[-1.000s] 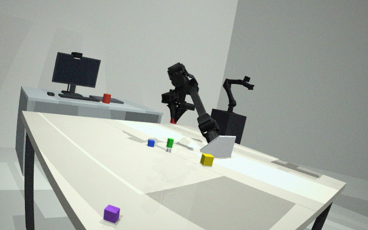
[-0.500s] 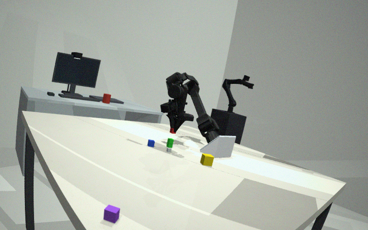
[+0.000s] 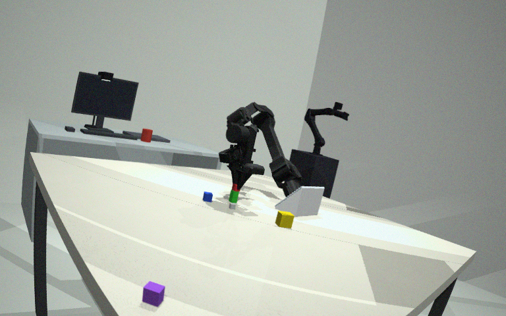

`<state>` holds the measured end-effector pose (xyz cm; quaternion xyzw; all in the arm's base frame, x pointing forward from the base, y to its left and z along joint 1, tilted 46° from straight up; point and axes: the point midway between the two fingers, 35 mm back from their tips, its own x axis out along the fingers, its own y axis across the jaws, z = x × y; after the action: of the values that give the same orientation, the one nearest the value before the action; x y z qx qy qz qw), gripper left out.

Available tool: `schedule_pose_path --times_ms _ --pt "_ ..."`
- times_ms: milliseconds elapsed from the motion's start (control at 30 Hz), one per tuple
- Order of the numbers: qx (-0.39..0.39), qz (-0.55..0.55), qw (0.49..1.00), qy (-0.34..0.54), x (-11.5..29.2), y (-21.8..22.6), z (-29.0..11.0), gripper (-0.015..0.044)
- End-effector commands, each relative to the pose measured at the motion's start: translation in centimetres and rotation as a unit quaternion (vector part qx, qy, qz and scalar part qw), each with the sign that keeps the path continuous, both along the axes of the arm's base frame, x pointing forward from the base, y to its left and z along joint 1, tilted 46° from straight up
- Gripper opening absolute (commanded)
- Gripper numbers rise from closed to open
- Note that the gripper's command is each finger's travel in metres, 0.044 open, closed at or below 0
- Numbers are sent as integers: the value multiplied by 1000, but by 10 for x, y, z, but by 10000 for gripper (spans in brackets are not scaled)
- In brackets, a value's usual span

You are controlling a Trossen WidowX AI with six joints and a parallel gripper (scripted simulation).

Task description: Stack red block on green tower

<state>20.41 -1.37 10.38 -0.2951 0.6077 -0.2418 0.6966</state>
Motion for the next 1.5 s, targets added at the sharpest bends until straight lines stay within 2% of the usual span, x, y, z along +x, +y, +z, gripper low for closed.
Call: schedule_pose_path --times_ms 0,600,1167,1467 --pt "-3 2 1000 0 0 -1 0 0" --pt "-3 2 1000 0 0 0 1 0" --pt "0 1 1000 0 0 -1 -1 440" --pt "0 1 1000 0 0 -1 -1 440"
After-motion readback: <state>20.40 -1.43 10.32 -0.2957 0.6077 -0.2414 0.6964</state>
